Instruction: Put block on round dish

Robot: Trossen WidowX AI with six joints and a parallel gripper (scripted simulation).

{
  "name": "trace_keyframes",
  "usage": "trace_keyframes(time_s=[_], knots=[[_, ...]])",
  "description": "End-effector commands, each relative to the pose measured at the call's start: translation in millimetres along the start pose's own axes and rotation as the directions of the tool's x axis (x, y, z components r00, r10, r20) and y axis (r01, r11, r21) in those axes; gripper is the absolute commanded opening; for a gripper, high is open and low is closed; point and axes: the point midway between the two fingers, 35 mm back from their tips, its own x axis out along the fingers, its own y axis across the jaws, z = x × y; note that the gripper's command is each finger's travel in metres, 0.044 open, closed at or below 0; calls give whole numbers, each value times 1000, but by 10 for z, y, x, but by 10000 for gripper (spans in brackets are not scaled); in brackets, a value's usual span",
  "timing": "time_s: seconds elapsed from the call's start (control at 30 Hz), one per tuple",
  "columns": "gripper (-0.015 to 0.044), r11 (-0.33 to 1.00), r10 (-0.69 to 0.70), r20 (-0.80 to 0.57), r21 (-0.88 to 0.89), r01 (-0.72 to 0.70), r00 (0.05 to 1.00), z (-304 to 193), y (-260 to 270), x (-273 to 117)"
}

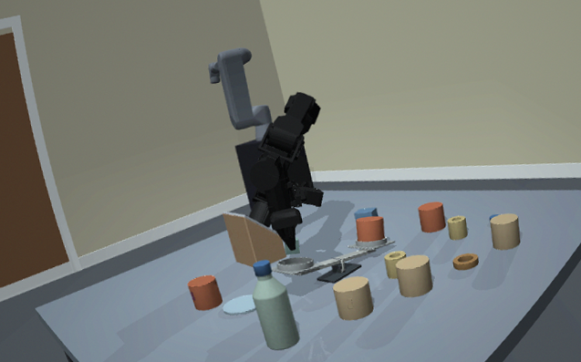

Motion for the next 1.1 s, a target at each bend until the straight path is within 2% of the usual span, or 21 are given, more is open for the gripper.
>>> trace_keyframes(time_s=[0.0, 0.2, 0.37, 1.07], knots=[[0, 1000, -4, -3, -3, 4, 1000, -11, -3, -225], [0, 1000, -2, -3, -3, 2, 1000, -13, 30, -538], [0, 1000, -2, -3, -3, 2, 1000, -24, 34, -567], [0, 1000, -5, -9, -2, 5, 1000, -1218, 124, 231]])
